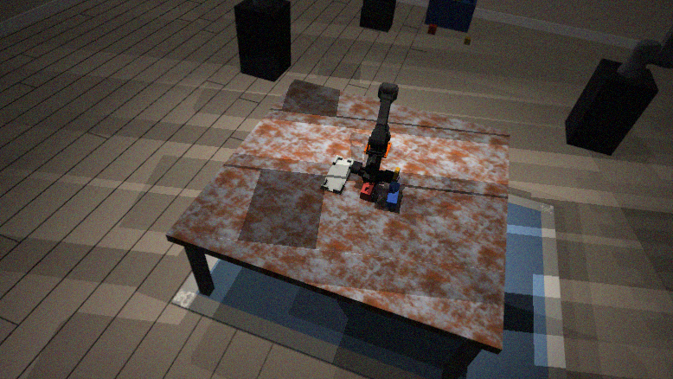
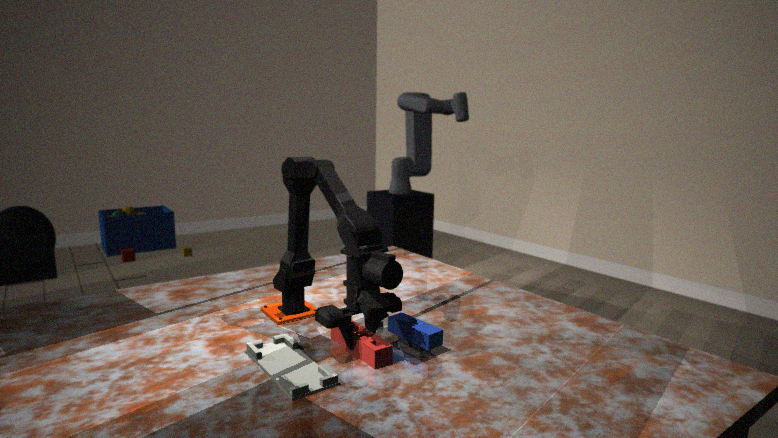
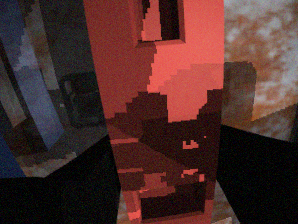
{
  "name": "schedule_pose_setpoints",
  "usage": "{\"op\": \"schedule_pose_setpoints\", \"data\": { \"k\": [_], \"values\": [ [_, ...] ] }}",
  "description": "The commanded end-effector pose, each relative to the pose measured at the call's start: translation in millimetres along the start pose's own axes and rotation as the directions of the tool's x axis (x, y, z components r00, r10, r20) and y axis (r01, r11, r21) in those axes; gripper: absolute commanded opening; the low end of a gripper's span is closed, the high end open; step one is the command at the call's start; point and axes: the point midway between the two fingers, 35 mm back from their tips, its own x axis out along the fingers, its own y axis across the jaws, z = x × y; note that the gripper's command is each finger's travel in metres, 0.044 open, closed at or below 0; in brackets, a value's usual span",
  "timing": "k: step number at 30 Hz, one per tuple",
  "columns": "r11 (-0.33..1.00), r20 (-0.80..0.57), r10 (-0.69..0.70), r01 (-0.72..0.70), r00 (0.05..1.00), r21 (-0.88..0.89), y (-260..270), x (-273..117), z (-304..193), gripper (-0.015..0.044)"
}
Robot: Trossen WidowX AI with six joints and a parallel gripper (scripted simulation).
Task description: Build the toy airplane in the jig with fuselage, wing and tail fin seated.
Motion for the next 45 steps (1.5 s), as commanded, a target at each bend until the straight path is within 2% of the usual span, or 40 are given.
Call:
{"op": "schedule_pose_setpoints", "data": {
  "k": [1, 5, 6, 45],
  "values": [
    [1.0, 0.002, -0.001, 0.001, 1.0, -0.004, 0, 0, 0, 0.0111],
    [1.0, 0.002, -0.001, 0.001, 1.0, -0.004, 0, -7, 2, 0.0006],
    [1.0, 0.002, -0.001, 0.001, 1.0, -0.004, 0, -10, 3, 0.0],
    [1.0, 0.002, -0.001, 0.001, 1.0, -0.004, 0, -130, 1, 0.0]
  ]
}}
